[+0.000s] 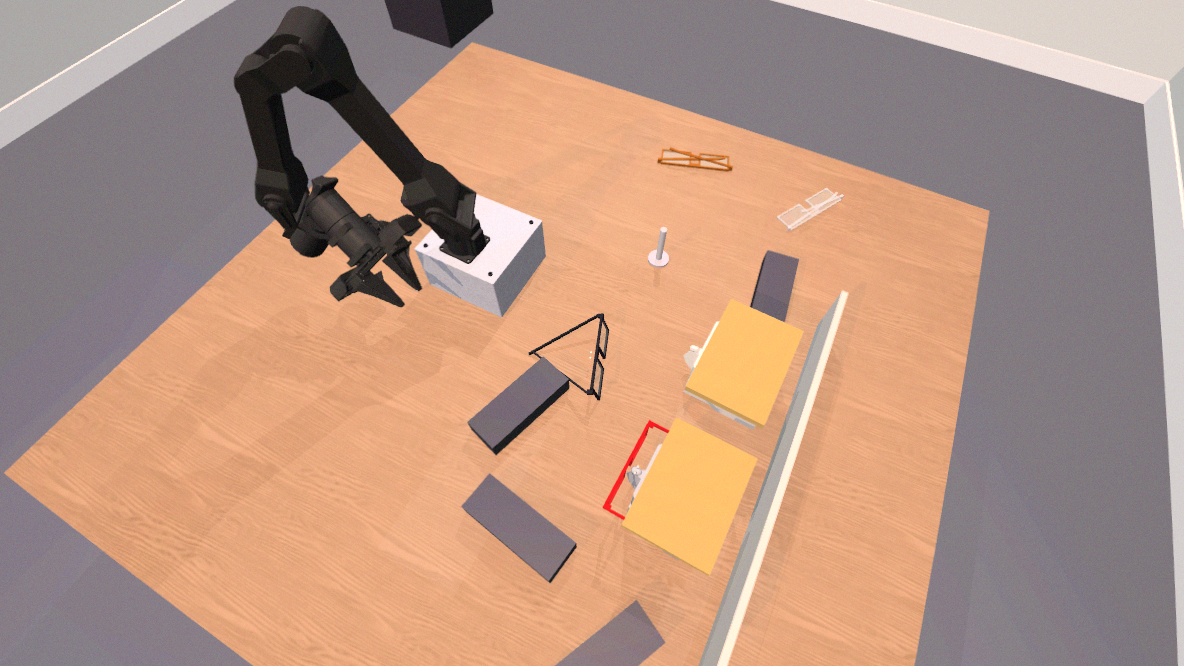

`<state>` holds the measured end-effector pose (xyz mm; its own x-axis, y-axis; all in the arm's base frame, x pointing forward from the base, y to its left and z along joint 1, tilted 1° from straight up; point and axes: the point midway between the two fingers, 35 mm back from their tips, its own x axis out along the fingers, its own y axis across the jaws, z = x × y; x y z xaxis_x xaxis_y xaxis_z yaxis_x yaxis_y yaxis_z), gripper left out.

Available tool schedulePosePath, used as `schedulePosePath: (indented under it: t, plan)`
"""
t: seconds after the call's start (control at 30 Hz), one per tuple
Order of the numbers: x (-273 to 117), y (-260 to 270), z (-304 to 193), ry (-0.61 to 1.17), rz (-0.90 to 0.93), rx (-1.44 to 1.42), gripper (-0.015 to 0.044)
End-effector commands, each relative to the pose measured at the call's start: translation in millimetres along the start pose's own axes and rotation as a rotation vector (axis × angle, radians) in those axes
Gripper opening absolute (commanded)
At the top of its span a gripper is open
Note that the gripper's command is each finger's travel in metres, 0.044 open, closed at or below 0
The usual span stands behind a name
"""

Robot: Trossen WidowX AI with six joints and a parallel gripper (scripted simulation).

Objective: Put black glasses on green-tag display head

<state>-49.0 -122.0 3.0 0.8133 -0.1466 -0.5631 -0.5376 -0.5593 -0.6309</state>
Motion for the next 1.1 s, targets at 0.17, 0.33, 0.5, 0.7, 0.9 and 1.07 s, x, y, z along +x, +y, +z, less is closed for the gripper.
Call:
schedulePosePath:
  t: [0.17,0.33,0.5,0.7,0.9,1.07]
  plan:
    - [28,1,-14,-0.283,-0.156,-0.696,0.02]
    - [49,-2,-24,-0.42,-0.336,-1.18,0.02]
    - [72,-10,-35,-0.516,-0.583,-1.688,0.02]
    - [103,-30,-40,-0.553,-0.972,-2.203,0.02]
    - [132,-51,-45,-0.482,-1.41,-2.696,0.02]
    - [161,-78,-48,-0.283,-1.905,-3.095,0.02]
